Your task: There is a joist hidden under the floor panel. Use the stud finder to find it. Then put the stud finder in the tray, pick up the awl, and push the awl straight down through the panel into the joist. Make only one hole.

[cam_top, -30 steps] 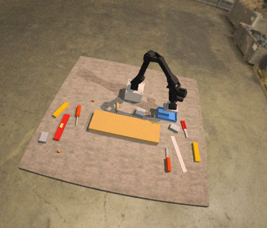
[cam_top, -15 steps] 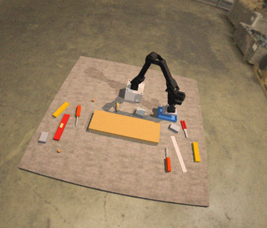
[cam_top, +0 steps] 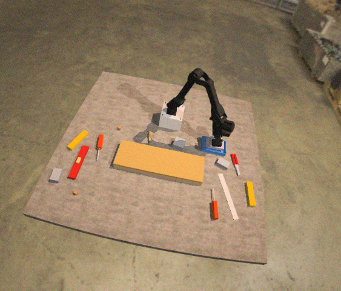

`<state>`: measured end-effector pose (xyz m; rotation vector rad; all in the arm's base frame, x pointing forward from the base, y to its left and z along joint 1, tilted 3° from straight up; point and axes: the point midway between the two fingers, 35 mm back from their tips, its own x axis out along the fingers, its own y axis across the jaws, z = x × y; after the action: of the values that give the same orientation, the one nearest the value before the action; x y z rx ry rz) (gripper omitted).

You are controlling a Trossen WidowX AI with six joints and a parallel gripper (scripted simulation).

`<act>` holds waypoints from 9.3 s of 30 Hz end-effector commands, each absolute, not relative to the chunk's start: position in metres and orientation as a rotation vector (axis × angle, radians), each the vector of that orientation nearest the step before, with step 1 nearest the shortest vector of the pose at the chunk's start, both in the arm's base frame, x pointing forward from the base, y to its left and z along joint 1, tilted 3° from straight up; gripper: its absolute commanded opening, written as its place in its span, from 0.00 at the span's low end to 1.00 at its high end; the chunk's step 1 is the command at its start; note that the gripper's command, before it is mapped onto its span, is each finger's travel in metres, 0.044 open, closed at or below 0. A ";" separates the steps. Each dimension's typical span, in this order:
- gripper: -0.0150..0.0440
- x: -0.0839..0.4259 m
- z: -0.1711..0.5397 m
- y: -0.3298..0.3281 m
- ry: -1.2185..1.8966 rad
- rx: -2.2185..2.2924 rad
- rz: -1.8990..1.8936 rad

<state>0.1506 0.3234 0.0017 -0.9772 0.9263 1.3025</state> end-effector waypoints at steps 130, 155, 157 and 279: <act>1.00 0.148 -0.060 -0.113 0.204 2.268 -2.000; 0.25 0.149 -0.056 -0.114 0.204 2.268 -2.000; 0.25 0.151 -0.050 -0.116 0.204 2.268 -1.999; 0.25 0.327 0.142 0.013 0.063 0.137 -0.804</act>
<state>0.3234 0.0035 0.1444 0.1514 0.0721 -0.8017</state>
